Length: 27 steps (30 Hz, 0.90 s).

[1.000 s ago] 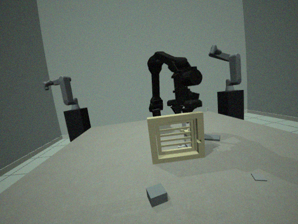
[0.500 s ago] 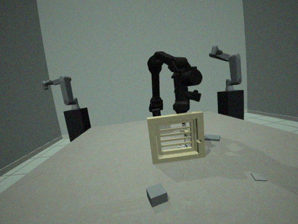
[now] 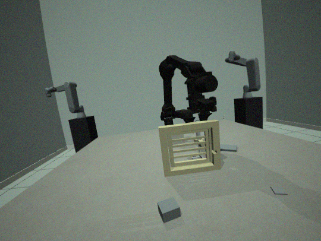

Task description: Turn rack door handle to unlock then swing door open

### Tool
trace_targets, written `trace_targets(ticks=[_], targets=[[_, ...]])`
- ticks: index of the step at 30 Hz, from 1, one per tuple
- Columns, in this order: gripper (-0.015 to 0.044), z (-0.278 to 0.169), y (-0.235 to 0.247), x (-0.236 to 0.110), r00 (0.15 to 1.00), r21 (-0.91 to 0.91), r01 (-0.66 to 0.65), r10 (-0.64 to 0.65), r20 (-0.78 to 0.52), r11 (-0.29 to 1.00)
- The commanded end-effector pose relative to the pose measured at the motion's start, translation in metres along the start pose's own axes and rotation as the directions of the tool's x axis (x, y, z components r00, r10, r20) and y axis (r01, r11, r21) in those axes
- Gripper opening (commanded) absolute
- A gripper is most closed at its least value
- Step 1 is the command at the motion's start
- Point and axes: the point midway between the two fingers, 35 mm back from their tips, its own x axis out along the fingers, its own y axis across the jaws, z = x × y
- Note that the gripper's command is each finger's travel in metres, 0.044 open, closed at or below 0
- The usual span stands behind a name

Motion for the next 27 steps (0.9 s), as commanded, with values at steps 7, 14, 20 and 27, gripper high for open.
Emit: trace_targets(ticks=[7, 14, 20, 27], targets=[[0.0284, -0.0003, -0.0006, 0.0004, 1.000, 0.469, 0.004, -0.003, -0.001, 0.883], [0.0284, -0.0003, -0.0006, 0.0004, 1.000, 0.741, 0.003, -0.003, -0.001, 0.671], [0.0284, -0.0003, -0.0006, 0.0004, 1.000, 0.905, 0.003, -0.003, -0.001, 0.425], [0.0284, -0.0003, -0.0006, 0.0004, 1.000, 0.996, 0.002, -0.003, -0.002, 0.092]])
